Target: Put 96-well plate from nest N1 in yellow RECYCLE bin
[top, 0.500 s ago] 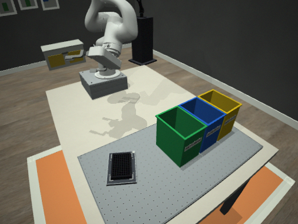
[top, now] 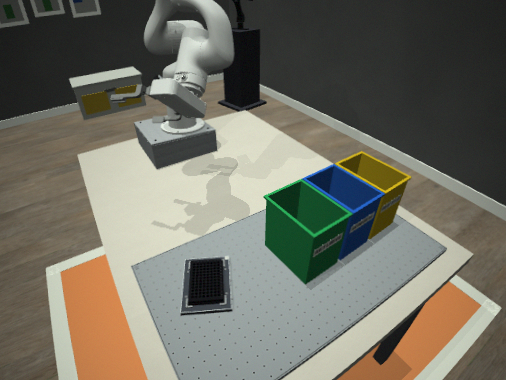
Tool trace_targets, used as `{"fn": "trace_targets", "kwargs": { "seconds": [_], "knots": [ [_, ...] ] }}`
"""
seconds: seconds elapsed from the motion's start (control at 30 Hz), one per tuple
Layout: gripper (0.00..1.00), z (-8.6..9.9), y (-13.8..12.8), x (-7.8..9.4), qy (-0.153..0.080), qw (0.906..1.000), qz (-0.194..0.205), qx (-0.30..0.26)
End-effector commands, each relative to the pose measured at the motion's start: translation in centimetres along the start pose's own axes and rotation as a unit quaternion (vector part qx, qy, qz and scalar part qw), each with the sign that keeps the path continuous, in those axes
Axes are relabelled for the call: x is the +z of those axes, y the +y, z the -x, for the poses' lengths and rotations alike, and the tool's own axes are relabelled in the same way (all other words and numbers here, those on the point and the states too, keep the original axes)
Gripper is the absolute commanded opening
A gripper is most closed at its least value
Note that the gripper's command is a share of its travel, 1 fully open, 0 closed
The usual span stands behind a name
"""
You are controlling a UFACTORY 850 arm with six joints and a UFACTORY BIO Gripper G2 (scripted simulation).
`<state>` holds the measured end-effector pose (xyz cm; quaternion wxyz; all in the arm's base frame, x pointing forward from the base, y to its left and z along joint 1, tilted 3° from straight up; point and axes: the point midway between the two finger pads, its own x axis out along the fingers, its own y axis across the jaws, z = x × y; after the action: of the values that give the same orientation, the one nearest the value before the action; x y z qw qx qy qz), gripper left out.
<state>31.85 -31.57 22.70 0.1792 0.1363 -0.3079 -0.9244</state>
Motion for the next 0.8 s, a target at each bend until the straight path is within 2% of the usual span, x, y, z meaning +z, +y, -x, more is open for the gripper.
{"fn": "trace_targets", "kwargs": {
  "seconds": [0.0, 0.03, 0.07, 0.23, 0.4, 0.53, 0.6, 0.77],
  "knots": [
    [1.0, 0.0, 0.1, 0.0, 0.0, 1.0, -0.001, 0.0],
    [1.0, 0.0, 0.1, 0.0, 0.0, 1.0, -0.001, 0.0],
    [0.37, 0.0, 0.1, 0.0, 0.0, 1.0, -0.001, 0.0],
    [0.37, 1.4, 1.4, -0.8, 0.018, 0.9975, 0.02, 0.066],
    [0.37, 2.9, 2.6, -1.6, 0.035, 0.9899, 0.039, 0.132],
    [0.37, 4.5, 3.5, -2.4, 0.052, 0.9782, 0.056, 0.193],
    [0.37, 4.5, 3.5, -2.4, 0.052, 0.9782, 0.056, 0.193],
    [0.37, 6.5, 4.5, -3.4, 0.072, 0.9594, 0.074, 0.263]
  ]
}}
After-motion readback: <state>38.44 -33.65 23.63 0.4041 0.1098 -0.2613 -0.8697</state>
